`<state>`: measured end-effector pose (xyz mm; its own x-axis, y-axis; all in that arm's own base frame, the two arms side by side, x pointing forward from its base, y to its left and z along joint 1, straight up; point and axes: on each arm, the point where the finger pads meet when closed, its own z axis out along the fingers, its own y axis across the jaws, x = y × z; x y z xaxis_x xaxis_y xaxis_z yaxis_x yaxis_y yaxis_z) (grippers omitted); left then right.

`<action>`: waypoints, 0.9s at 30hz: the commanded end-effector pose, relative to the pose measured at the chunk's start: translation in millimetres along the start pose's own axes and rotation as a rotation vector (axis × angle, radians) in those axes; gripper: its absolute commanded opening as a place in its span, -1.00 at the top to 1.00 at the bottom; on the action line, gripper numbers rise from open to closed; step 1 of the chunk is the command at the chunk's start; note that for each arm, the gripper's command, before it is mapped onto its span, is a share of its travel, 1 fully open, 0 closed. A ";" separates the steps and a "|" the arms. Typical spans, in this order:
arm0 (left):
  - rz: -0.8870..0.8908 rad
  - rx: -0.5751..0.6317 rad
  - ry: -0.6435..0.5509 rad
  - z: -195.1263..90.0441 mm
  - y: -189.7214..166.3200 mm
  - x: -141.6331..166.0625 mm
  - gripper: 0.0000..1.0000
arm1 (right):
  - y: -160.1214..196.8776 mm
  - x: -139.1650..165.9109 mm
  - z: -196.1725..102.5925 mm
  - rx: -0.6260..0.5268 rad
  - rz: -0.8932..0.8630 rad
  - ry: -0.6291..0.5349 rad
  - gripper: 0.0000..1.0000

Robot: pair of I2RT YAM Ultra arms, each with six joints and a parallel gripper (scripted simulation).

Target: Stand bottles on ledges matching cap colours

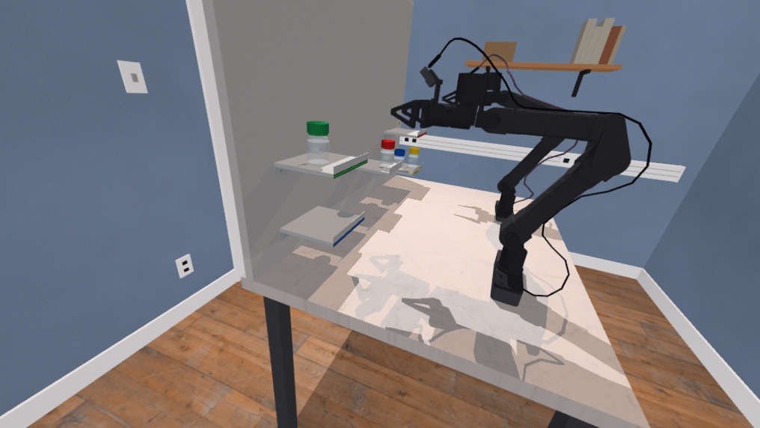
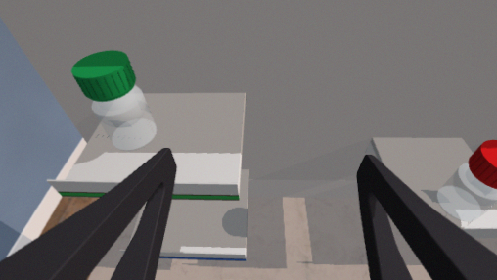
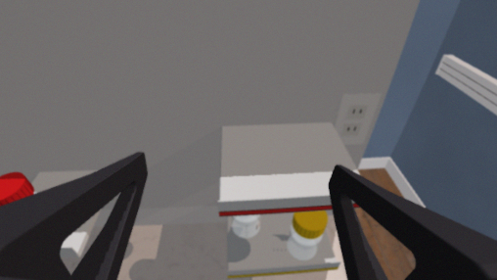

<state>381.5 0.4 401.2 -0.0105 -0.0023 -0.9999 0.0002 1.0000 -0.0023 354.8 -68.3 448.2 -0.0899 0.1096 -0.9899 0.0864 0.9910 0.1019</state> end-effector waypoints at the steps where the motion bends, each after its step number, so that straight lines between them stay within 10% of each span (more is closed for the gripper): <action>1: 0.002 0.000 -0.029 -1.5 0.6 -12.7 -0.77 | 2.1 -4.8 -1.9 0.004 0.005 0.003 -1.00; 17: 0.002 0.000 -0.029 -1.5 0.6 -12.7 -0.77 | 9.2 -0.3 -4.2 0.062 0.014 -0.034 -1.00; 27: 0.002 0.000 -0.029 -1.5 0.6 -12.7 -0.77 | 110.3 45.8 5.1 -0.045 0.023 -0.028 -1.00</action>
<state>381.5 0.4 401.2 -0.0105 -0.0023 -0.9999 0.0002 1.0000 -0.0023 360.5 35.1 418.3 -0.0985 0.1143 -0.9886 -0.0214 0.9929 0.1169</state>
